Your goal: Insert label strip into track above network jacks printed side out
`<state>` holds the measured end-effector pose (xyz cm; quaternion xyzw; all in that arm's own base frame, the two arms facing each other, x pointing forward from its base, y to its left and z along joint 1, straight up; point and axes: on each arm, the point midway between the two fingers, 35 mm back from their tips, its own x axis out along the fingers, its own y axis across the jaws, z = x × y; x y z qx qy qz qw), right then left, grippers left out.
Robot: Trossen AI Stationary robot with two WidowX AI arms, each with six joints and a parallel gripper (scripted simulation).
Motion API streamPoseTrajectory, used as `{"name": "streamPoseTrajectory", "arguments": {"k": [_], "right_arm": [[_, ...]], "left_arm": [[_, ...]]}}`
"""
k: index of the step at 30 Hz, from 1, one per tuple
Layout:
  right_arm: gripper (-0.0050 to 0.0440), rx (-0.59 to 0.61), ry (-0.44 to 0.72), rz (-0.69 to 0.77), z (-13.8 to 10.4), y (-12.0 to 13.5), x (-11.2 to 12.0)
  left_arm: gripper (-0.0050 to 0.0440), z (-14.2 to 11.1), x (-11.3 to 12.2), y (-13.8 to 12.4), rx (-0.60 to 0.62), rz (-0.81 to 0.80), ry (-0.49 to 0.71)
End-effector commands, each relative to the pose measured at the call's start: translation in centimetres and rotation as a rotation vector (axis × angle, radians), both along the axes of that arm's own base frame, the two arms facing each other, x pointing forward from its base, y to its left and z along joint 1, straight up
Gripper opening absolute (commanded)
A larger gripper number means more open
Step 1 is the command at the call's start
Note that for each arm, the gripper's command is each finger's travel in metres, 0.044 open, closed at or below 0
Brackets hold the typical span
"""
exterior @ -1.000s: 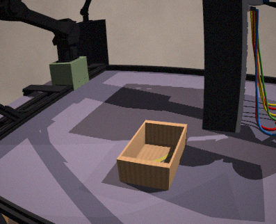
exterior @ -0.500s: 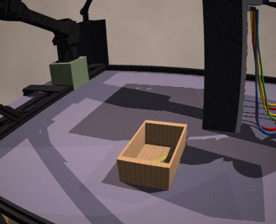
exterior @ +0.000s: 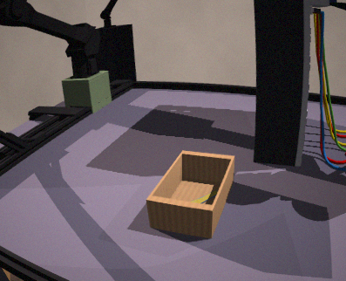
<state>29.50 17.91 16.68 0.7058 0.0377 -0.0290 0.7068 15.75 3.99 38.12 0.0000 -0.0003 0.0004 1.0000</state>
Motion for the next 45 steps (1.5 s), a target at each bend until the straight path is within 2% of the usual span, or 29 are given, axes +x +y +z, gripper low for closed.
{"name": "streamPoseTrajectory", "arguments": {"k": [1,45], "right_arm": [[-0.0050,0.010,-0.014,0.000,0.63,-0.22,-0.04],[-0.0050,0.013,-0.011,-0.001,0.52,-0.69,0.07]], "left_arm": [[0.0440,0.24,-0.01,-0.05,0.005,0.000,-0.001],[0.0440,0.24,-0.01,-0.05,0.005,0.000,-0.001]]}}
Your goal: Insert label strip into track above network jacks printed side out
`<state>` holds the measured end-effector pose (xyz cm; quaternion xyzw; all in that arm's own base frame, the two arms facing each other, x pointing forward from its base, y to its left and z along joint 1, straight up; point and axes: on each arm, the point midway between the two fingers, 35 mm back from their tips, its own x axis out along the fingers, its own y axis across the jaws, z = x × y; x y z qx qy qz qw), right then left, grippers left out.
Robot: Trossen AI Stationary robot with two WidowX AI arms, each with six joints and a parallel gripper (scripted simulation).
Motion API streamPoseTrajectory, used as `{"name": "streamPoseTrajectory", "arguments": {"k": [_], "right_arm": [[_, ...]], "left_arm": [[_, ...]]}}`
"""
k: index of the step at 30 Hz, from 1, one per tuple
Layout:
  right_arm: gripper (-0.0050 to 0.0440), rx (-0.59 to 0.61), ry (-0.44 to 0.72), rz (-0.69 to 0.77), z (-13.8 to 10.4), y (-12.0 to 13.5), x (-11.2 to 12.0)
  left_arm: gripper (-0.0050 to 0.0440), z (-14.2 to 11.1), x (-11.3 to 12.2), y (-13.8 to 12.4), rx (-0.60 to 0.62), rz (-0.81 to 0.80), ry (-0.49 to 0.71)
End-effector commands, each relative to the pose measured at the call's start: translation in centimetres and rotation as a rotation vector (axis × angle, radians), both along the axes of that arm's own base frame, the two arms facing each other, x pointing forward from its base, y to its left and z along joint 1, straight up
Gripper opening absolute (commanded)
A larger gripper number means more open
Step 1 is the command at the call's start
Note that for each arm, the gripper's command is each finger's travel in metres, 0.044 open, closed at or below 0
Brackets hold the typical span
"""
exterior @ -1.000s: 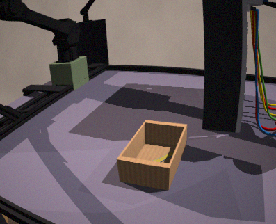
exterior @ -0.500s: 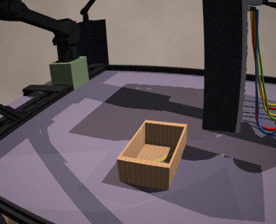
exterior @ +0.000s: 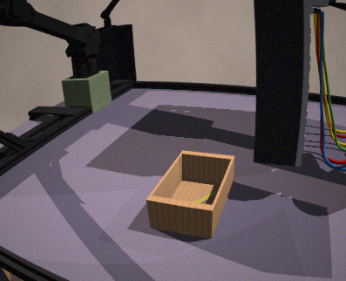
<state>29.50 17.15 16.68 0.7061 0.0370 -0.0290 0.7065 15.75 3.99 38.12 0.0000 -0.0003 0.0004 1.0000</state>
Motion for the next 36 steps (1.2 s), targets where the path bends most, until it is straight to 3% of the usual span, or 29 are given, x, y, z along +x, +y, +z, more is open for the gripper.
{"name": "streamPoseTrajectory", "arguments": {"k": [1,5,7,18,21,29,36], "right_arm": [[0.0024,0.012,-0.010,0.000,0.5,0.1,0.1],[0.0120,0.012,-0.010,0.000,0.5,0.1,0.1],[0.0120,0.012,-0.010,0.000,0.5,0.1,0.1],[0.0384,0.012,-0.010,0.000,0.5,0.1,0.1],[0.0440,0.008,-0.008,0.000,0.3,-0.6,-0.9],[0.0440,0.008,-0.012,0.002,0.2,-1.8,-2.6],[0.0272,0.011,-0.015,0.003,0.4,-1.6,-2.4]], "left_arm": [[0.0440,0.2,0.0,0.0,0.005,0.000,-0.001],[0.0440,0.2,0.0,0.0,0.005,0.000,-0.001],[0.0440,0.2,0.0,0.0,0.005,0.000,-0.001],[0.0440,0.2,0.0,0.0,0.005,0.000,-0.001],[0.0440,0.2,0.0,0.0,0.005,0.000,-0.001],[0.0440,0.2,0.0,0.0,0.005,0.000,-0.001],[0.0440,0.2,0.0,0.0,0.005,0.000,-0.001]]}}
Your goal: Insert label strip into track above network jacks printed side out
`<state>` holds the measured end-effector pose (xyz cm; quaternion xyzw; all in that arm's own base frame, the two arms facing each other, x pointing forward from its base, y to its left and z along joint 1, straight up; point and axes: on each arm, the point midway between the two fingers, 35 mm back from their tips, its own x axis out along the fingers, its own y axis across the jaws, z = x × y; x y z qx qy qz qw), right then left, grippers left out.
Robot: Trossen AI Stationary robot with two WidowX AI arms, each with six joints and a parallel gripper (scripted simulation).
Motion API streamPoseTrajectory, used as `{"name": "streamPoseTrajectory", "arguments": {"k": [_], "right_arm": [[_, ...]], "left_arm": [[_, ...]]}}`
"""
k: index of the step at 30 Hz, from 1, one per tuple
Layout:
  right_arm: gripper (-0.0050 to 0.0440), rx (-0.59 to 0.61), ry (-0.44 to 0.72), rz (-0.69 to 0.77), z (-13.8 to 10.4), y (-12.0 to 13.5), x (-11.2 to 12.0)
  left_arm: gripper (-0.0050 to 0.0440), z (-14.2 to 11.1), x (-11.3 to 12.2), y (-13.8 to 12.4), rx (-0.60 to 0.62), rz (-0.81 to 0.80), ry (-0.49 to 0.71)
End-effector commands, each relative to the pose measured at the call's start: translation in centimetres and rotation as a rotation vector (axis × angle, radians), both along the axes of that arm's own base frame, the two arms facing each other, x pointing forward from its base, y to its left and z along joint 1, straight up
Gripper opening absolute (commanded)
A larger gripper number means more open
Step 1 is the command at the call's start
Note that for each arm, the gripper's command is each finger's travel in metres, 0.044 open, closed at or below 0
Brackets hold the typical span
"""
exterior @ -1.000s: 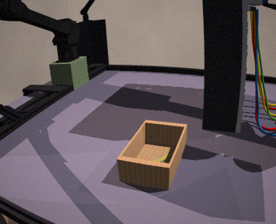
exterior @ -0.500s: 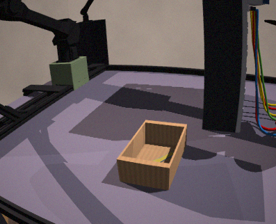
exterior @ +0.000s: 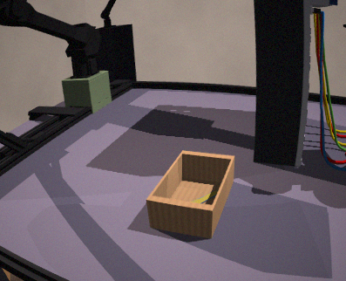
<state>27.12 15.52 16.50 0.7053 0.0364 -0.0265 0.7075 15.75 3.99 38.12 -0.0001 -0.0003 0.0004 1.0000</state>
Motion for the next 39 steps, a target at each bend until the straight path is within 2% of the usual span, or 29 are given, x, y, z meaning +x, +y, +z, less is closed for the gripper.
{"name": "streamPoseTrajectory", "arguments": {"k": [1,3,5,13,14,24,29,33,37,39], "right_arm": [[0.0248,0.014,-0.011,0.000,0.6,0.0,0.0],[0.0200,0.014,-0.011,0.000,0.6,0.0,0.0],[0.0200,0.014,-0.011,0.000,0.6,0.0,0.0],[0.0008,0.014,-0.011,0.000,0.6,0.0,0.0],[0.0000,0.014,-0.011,0.000,0.6,0.0,0.0],[0.0000,0.026,-0.019,-0.001,1.0,0.2,-0.1],[0.0000,0.023,-0.013,-0.003,0.7,3.6,0.2],[-0.0002,0.023,-0.013,-0.003,0.7,4.1,0.2],[-0.0003,0.014,-0.013,-0.001,0.7,4.0,2.1],[-0.0003,0.014,-0.013,-0.001,0.7,4.0,2.1]], "left_arm": [[0.0440,0.2,0.0,0.0,0.005,0.000,-0.001],[0.0440,0.2,0.0,0.0,0.005,0.000,-0.001],[0.0440,0.2,0.0,0.0,0.005,0.000,-0.001],[0.0440,0.2,0.0,0.0,0.005,0.000,-0.001],[0.0440,0.2,0.0,0.0,0.005,0.000,-0.001],[0.0440,0.2,0.0,0.0,0.005,0.000,-0.001],[0.0440,0.2,0.0,0.0,0.005,0.000,-0.001],[0.0440,0.2,0.0,0.0,0.005,0.000,-0.001],[0.0440,0.2,0.0,0.0,0.005,0.000,-0.001],[0.0440,0.2,0.0,0.0,0.005,0.000,-0.001]]}}
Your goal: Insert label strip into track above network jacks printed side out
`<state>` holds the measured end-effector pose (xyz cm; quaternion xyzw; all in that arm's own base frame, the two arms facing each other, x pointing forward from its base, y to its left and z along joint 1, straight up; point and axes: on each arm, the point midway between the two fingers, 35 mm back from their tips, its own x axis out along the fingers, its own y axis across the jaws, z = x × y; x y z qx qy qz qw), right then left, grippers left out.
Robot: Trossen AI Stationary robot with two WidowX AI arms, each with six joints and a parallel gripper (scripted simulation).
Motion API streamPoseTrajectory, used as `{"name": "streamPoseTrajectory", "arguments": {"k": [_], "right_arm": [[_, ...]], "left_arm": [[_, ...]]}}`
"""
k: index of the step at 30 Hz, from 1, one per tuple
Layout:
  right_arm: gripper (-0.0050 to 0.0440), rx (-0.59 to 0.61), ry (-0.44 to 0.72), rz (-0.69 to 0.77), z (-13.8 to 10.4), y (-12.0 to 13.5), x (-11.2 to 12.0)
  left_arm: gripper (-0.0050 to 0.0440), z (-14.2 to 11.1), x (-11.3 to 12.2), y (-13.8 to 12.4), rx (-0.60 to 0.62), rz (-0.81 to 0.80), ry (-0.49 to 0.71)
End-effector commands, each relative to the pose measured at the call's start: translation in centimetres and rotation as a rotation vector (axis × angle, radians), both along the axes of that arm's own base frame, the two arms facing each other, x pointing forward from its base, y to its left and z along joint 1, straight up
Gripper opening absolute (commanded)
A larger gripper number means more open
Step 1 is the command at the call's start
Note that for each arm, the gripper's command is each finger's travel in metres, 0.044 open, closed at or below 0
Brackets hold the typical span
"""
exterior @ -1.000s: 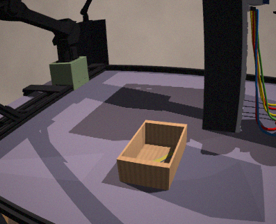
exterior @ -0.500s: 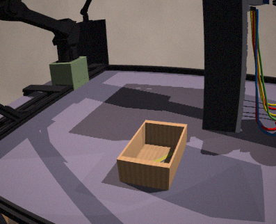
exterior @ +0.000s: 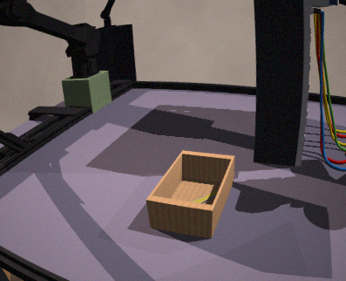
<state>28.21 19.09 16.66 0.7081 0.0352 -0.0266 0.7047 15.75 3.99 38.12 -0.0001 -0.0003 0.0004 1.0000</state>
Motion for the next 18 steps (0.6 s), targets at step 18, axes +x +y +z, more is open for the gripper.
{"name": "streamPoseTrajectory", "arguments": {"k": [18], "right_arm": [[-0.0050,0.001,-0.008,0.001,0.5,-1.9,1.4]], "left_arm": [[0.0440,0.2,0.0,0.0,0.005,0.000,-0.001]]}}
